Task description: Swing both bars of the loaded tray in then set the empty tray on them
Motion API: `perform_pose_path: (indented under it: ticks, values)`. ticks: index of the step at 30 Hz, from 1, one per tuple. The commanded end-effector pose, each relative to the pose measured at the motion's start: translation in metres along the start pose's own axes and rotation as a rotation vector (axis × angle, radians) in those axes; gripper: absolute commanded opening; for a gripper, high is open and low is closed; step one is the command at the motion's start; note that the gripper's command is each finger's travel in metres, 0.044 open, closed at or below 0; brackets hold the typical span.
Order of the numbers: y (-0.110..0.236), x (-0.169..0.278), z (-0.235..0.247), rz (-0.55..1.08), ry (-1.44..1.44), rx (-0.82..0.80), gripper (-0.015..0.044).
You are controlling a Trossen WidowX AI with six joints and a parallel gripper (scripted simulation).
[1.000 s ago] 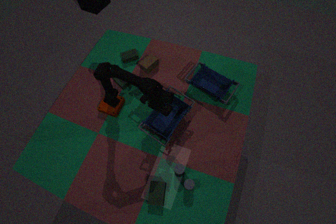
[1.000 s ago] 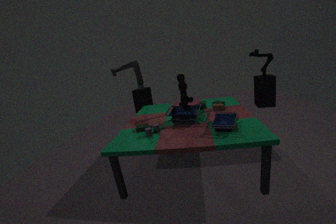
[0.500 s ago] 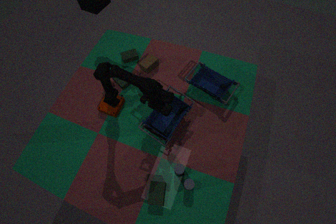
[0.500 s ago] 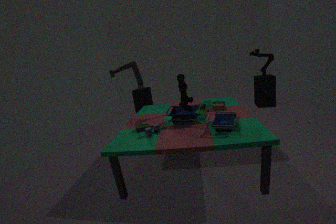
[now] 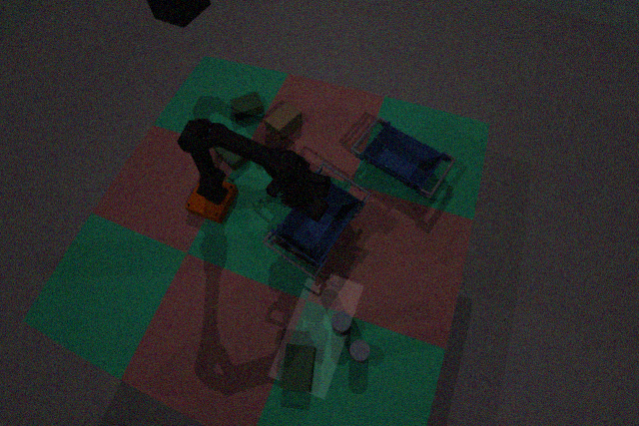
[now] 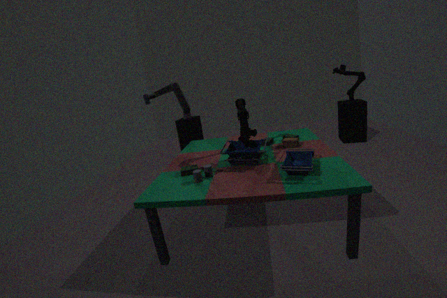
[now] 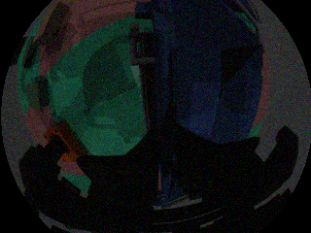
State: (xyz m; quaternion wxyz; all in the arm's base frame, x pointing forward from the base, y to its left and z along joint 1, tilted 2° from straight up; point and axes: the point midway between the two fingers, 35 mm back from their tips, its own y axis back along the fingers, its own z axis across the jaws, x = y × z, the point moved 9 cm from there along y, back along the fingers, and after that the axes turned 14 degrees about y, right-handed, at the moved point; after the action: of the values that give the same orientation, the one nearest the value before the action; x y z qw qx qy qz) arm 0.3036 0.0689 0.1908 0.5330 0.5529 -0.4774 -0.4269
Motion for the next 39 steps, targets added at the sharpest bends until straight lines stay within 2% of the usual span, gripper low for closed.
perform_pose_path:
  ticks: [1, 39]
  values:
    - [-0.0076, -0.0005, 0.0041, -0.004, -0.002, -0.023, 0.0000]
    - [-0.0144, -0.0010, 0.0077, -0.007, -0.004, -0.040, 0.0000]
